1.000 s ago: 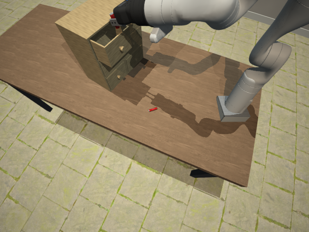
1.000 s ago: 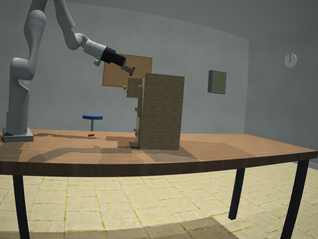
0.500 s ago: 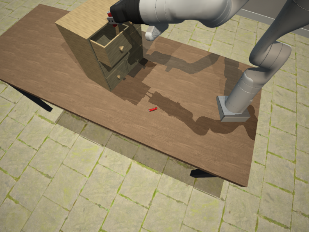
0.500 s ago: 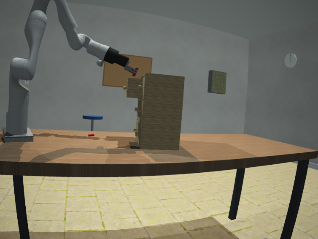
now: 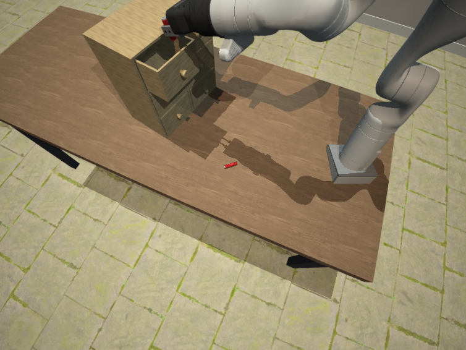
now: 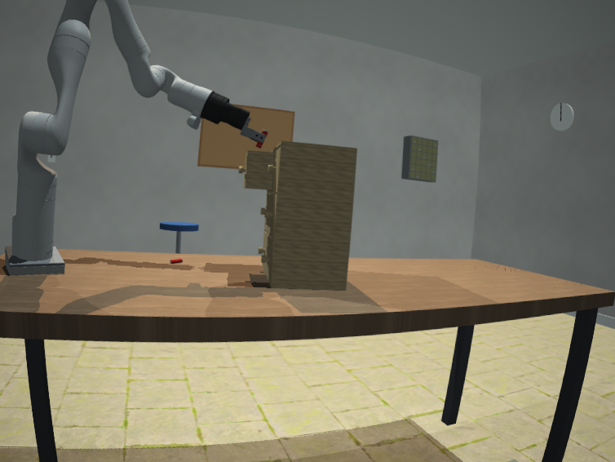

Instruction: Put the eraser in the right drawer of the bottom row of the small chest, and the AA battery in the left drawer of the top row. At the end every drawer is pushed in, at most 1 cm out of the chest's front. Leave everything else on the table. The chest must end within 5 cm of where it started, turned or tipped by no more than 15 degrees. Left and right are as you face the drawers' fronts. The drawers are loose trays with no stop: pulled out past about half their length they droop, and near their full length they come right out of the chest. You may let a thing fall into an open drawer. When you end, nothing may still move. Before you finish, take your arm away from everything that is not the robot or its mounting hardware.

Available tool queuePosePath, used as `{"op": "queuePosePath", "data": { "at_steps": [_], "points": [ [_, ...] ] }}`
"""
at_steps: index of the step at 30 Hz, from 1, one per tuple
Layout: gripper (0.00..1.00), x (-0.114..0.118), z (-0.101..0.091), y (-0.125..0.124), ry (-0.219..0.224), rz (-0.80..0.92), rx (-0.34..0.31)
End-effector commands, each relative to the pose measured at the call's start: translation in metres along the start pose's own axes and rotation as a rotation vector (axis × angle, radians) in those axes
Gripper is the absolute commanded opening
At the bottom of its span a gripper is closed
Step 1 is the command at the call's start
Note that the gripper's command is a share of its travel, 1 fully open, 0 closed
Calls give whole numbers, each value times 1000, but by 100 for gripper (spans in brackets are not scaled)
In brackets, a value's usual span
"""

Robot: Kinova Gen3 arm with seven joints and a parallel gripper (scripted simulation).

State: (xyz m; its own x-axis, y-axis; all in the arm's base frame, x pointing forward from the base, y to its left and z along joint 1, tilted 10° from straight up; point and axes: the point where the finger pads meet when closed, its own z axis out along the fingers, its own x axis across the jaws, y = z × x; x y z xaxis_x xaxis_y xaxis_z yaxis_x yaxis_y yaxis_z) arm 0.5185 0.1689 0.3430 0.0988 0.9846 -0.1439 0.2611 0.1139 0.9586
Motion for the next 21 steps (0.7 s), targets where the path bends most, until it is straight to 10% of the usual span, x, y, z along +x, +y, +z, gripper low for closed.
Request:
{"op": "queuePosePath", "data": {
  "at_steps": [1, 16, 17, 21],
  "points": [
    [31, 0, 0, 1, 0, 1, -1],
    [61, 0, 0, 1, 0, 1, -1],
    [100, 0, 0, 1, 0, 1, -1],
    [100, 0, 0, 1, 0, 1, -1]
  ]
}}
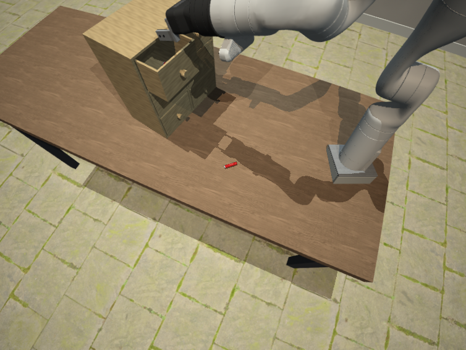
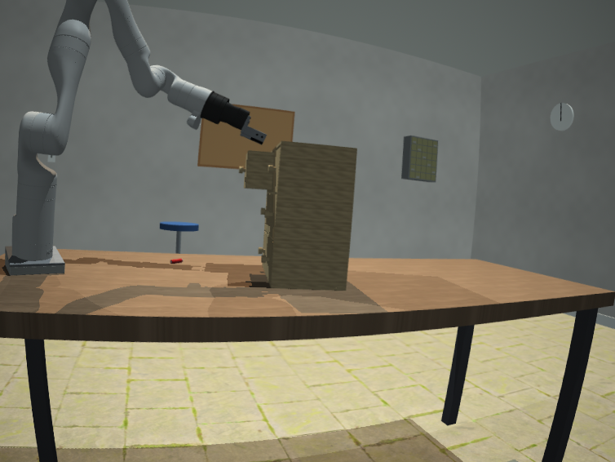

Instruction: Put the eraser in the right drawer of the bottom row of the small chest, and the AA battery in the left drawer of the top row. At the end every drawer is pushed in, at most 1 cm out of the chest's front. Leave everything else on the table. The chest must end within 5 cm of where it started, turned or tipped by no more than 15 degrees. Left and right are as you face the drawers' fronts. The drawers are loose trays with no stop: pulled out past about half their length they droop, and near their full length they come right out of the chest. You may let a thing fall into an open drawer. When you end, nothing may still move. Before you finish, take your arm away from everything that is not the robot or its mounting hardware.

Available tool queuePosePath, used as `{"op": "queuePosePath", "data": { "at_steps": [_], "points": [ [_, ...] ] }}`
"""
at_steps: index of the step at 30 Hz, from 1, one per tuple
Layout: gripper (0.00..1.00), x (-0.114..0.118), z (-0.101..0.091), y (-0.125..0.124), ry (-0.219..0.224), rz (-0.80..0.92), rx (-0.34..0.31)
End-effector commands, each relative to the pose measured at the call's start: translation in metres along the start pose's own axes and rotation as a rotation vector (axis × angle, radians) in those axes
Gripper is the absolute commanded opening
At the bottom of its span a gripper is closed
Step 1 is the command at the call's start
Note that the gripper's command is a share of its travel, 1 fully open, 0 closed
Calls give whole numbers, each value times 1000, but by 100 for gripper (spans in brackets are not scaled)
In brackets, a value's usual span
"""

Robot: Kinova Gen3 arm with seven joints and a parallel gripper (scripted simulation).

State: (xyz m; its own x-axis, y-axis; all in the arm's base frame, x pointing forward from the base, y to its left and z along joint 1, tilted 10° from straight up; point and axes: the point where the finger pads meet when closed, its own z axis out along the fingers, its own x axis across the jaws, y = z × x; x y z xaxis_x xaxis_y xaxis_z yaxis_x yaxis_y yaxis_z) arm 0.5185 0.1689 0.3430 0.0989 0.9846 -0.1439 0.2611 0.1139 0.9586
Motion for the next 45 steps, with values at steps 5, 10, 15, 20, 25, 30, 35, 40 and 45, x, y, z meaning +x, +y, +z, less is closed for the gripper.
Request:
{"op": "queuePosePath", "data": {
  "at_steps": [5, 10, 15, 20, 25, 30, 35, 40, 45],
  "points": [
    [100, 0, 0, 1, 0, 1, -1],
    [100, 0, 0, 1, 0, 1, -1],
    [100, 0, -5, -1, 0, 1, -1],
    [100, 0, -14, -3, 0, 1, -1],
    [100, 0, -37, -10, 0, 1, -1],
    [100, 0, -66, -18, 0, 1, -1],
    [100, 0, -84, -23, 0, 1, -1],
    [100, 0, -109, -31, 0, 1, -1],
    [100, 0, -127, -36, 0, 1, -1]
  ]
}}
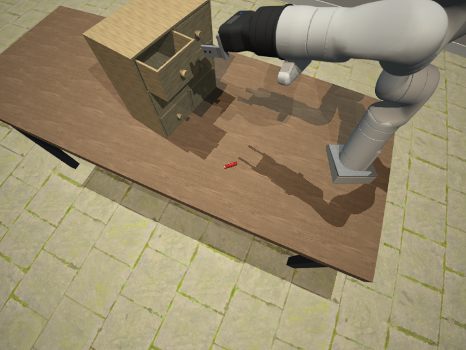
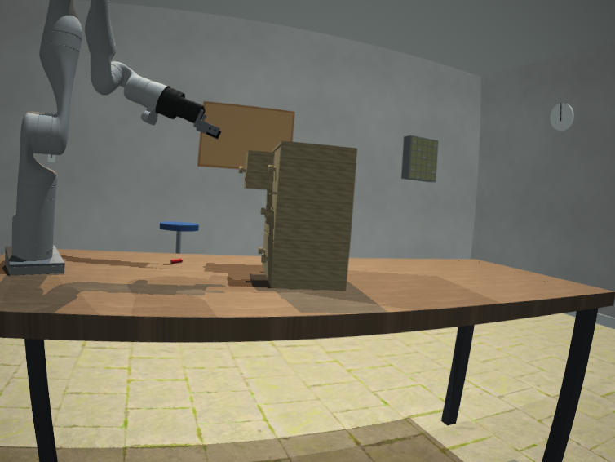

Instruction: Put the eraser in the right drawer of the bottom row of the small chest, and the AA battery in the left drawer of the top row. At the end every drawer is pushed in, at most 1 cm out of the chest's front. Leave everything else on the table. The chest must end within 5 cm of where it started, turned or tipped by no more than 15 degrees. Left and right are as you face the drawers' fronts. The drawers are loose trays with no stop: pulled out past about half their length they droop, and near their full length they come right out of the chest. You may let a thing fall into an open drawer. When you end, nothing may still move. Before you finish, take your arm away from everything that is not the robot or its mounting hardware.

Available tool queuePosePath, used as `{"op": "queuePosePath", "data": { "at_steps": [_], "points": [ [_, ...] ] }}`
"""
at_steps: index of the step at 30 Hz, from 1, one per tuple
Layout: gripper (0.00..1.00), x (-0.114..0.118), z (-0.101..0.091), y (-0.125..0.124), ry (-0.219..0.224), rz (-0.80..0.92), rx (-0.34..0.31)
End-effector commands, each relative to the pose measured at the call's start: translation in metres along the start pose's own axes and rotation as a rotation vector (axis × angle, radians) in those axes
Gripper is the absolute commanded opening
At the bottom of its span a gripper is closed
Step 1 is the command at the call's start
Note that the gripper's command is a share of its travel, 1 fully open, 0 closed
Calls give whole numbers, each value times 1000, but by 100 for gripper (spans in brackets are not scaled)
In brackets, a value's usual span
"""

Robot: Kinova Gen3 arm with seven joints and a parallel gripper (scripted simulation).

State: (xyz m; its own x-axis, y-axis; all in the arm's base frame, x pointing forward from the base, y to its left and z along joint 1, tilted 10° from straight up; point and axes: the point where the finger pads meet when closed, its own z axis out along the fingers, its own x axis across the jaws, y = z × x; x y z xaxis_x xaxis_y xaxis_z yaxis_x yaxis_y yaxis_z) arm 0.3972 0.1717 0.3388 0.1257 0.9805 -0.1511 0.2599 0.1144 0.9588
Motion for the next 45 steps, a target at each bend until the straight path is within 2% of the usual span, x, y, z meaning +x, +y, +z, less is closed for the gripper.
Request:
{"op": "queuePosePath", "data": {
  "at_steps": [1, 9, 26, 38, 40, 45],
  "points": [
    [100, 8, -13, -1, 28, 1, 0],
    [100, 8, -21, -3, 28, 1, 0],
    [100, 8, -21, -3, 25, 0, 18],
    [100, 7, -22, -1, 25, -1, 114],
    [100, 7, -22, -1, 25, -1, 114],
    [100, 7, -23, 1, 23, -3, 182]
  ]
}}
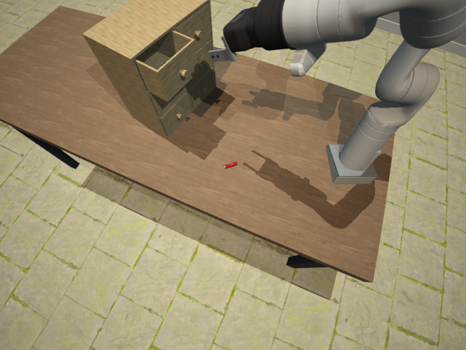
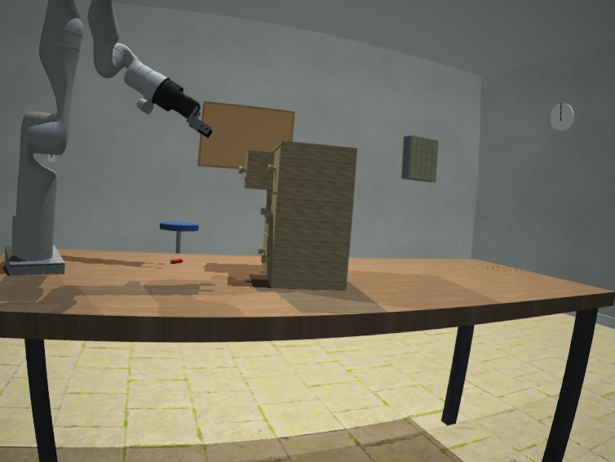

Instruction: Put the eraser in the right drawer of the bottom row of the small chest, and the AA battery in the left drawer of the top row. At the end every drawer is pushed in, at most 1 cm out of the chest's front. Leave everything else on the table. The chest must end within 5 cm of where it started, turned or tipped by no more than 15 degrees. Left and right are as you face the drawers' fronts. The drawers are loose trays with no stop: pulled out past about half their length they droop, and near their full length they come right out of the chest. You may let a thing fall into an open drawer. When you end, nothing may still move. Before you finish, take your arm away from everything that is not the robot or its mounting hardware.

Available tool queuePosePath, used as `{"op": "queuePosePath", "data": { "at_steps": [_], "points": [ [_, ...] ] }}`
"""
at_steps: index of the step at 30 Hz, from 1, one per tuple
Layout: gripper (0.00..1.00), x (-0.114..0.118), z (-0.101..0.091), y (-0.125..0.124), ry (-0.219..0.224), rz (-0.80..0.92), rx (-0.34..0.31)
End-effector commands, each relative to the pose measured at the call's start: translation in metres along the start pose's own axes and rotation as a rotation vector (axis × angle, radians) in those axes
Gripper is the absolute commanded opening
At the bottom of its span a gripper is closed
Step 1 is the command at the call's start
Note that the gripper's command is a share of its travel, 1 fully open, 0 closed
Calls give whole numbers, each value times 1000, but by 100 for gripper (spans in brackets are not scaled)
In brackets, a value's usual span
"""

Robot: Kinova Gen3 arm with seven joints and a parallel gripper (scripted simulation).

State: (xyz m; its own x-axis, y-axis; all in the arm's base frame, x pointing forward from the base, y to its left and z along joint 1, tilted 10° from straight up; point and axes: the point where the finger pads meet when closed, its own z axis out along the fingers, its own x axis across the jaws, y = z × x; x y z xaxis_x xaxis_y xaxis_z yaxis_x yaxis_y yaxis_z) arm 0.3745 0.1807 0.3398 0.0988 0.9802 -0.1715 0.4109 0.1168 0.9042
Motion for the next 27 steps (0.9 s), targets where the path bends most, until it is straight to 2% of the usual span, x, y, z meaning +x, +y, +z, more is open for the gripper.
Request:
{"op": "queuePosePath", "data": {
  "at_steps": [1, 10, 12, 27],
  "points": [
    [100, 1, 0, 5, 6, 25, 39],
    [100, 1, -3, 10, 9, 24, 202],
    [100, 1, -3, 10, 9, 24, 202],
    [100, 1, -9, 20, 17, 22, 530]
  ]
}}
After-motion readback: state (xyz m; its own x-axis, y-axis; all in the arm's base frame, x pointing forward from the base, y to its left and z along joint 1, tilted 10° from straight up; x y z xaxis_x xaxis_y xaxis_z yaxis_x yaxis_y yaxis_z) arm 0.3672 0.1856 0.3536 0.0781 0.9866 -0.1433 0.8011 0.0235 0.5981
